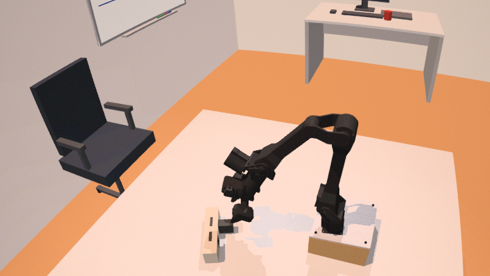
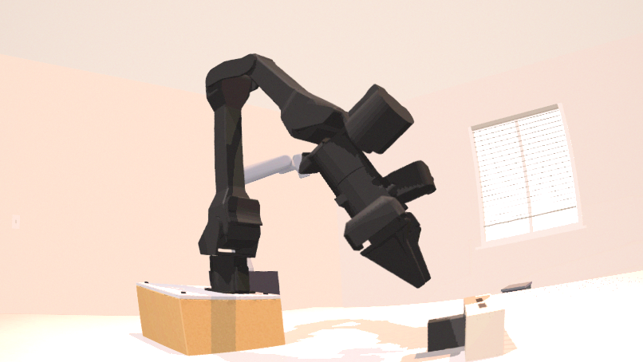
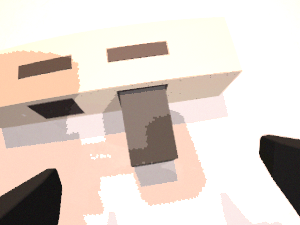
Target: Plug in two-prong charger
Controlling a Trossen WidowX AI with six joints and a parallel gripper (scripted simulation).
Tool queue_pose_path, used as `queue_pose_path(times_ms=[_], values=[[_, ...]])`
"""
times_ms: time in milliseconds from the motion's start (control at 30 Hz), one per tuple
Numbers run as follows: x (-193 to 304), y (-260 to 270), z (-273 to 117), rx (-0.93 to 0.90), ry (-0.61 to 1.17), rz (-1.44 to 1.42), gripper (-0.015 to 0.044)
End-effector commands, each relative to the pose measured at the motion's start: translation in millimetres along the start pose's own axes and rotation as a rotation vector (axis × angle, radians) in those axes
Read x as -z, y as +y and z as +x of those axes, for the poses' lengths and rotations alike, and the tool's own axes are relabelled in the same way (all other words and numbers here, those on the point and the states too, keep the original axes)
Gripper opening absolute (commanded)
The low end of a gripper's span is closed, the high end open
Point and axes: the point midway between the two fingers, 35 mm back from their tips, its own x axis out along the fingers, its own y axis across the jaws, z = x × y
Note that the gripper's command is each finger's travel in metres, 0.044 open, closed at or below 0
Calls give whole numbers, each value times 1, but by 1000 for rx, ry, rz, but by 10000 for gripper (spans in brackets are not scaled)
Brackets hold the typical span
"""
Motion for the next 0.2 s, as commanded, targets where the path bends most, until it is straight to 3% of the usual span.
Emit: queue_pose_path(times_ms=[0, 167], values=[[-1, 0, -1, -2, -6, -7, 440], [-1, 0, -1, -2, -6, -7, 440]])
